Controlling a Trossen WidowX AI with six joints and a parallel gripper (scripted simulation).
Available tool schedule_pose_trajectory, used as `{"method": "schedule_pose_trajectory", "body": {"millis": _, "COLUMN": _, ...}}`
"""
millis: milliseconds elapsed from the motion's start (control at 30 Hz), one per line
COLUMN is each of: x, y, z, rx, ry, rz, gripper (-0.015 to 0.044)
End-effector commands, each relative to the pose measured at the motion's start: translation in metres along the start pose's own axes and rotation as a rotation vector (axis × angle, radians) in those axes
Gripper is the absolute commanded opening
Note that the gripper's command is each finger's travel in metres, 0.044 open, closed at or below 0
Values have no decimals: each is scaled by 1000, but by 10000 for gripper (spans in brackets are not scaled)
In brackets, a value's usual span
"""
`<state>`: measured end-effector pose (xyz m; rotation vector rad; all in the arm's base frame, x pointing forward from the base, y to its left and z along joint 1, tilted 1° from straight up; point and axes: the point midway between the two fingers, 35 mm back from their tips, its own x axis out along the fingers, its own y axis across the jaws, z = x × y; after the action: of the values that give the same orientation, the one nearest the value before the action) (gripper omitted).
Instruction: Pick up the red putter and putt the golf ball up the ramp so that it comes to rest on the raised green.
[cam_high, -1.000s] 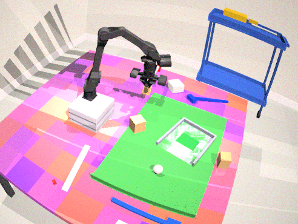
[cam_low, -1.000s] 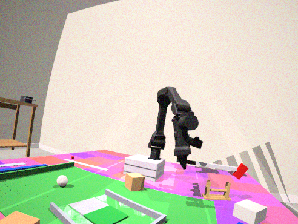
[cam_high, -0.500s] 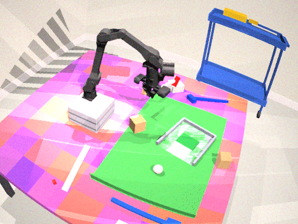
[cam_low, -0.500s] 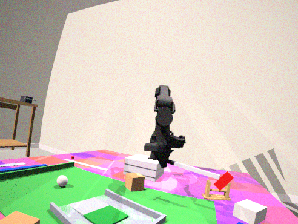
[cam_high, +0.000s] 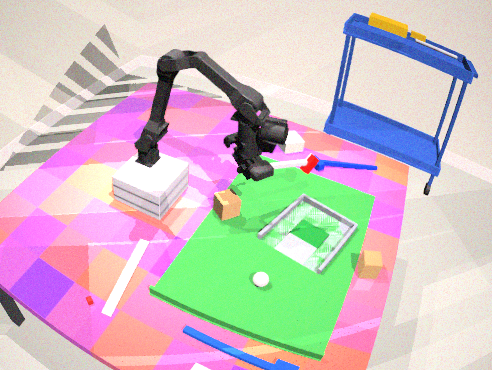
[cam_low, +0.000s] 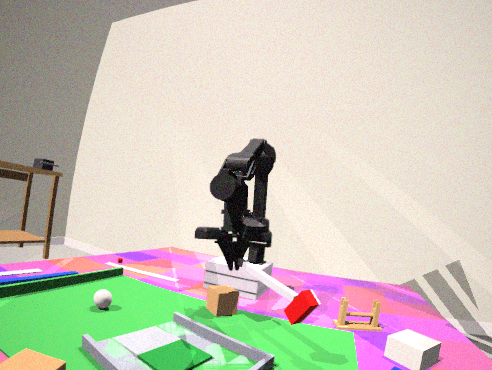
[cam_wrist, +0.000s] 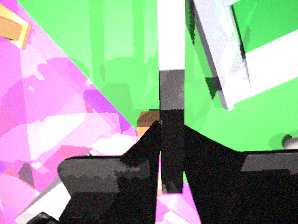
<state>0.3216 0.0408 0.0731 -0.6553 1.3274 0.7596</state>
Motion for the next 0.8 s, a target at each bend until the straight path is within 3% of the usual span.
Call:
{"method": "schedule_pose_trajectory", "body": {"millis": 0, "x": -5, "y": -18, "z": -14, "rx": 97, "ry": 7, "rz": -21, "gripper": 0}}
{"method": "schedule_pose_trajectory", "body": {"millis": 767, "x": -31, "y": -89, "z": -133, "rx": 697, "ry": 70, "rz": -89, "gripper": 0}}
